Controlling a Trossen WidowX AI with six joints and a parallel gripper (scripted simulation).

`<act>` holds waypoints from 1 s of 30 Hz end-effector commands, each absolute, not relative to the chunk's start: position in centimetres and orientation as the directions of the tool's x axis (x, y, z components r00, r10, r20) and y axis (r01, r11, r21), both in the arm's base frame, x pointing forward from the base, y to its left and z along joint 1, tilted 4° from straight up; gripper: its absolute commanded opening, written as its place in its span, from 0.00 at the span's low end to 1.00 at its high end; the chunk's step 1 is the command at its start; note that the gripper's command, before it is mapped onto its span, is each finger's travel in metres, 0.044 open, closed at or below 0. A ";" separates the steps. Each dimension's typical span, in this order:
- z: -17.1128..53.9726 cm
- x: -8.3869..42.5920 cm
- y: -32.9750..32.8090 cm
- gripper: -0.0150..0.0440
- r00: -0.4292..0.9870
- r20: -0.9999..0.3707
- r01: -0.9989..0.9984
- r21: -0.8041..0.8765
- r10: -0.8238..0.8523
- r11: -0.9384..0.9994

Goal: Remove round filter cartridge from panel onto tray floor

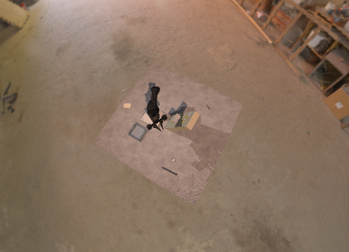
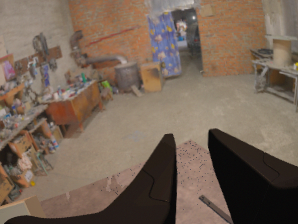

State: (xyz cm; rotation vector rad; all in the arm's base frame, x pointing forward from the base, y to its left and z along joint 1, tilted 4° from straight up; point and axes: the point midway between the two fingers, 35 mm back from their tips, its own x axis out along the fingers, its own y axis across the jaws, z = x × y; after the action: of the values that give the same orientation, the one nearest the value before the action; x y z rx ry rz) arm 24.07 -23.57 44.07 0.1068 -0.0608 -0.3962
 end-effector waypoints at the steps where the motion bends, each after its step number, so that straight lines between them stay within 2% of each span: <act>1: 42.5 26.3 -19.8 0.40 0.946 -0.032 0.325 0.106 -0.324 0.940; 9: 37.7 29.3 -10.0 0.40 0.961 -0.246 0.139 0.034 -0.127 0.990; 18: 32.3 27.0 0.2 0.40 0.869 -0.490 -0.153 -0.127 0.072 0.980; 30: 31.8 26.9 0.8 0.40 0.858 -0.507 -0.178 -0.142 0.083 0.974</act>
State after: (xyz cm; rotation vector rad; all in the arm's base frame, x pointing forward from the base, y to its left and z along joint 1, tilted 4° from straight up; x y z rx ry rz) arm 26.83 0.83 31.88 -0.1807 0.5236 0.1408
